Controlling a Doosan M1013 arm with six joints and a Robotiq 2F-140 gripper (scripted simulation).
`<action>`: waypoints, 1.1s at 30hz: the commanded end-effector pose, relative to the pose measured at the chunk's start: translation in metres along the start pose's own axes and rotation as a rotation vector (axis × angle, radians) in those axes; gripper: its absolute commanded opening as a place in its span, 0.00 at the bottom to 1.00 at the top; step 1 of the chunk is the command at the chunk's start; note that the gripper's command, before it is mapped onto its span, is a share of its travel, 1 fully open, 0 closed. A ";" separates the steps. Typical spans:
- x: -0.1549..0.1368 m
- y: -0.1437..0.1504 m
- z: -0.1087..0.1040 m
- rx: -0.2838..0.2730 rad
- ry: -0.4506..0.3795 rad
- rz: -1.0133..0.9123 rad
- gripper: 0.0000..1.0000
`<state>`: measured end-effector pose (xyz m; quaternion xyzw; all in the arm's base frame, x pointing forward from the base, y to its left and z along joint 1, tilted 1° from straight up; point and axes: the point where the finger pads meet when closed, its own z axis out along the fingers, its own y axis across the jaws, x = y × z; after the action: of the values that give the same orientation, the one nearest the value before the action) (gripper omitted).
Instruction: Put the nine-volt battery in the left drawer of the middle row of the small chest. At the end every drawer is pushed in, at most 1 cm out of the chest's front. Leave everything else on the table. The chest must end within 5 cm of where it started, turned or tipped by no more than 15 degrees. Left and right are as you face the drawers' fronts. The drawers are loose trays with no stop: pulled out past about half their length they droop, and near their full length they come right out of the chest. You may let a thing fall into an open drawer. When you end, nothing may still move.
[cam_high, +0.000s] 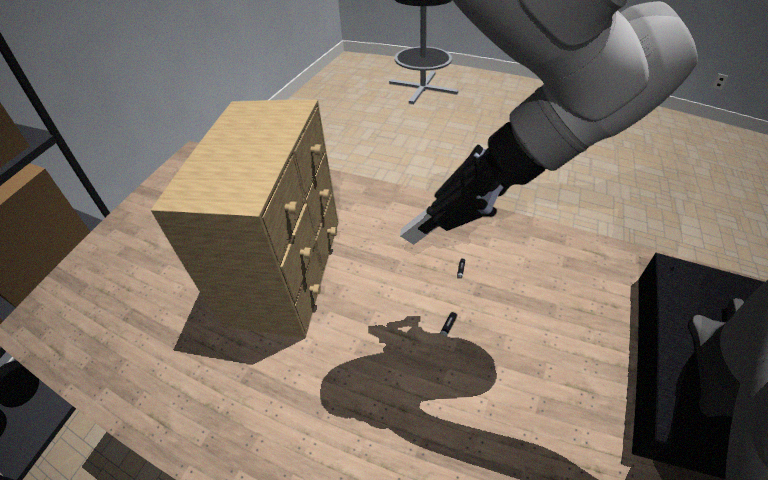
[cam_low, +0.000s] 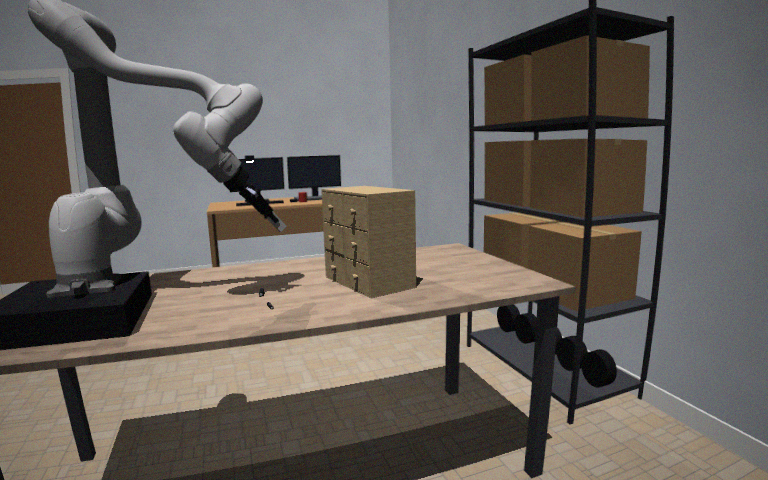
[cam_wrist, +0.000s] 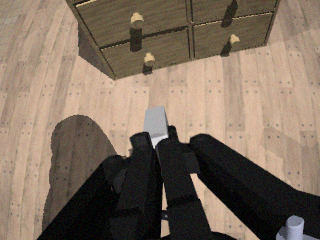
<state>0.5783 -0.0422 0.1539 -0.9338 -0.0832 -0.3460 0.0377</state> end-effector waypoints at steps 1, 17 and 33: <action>0.004 -0.001 -0.008 0.001 -0.110 0.010 0.00; 0.000 -0.001 -0.047 0.002 -0.451 0.010 0.00; -0.002 -0.001 -0.072 0.004 -0.669 0.010 0.00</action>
<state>0.5309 -0.0512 0.2073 -0.9954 -0.0887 -0.0328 0.0132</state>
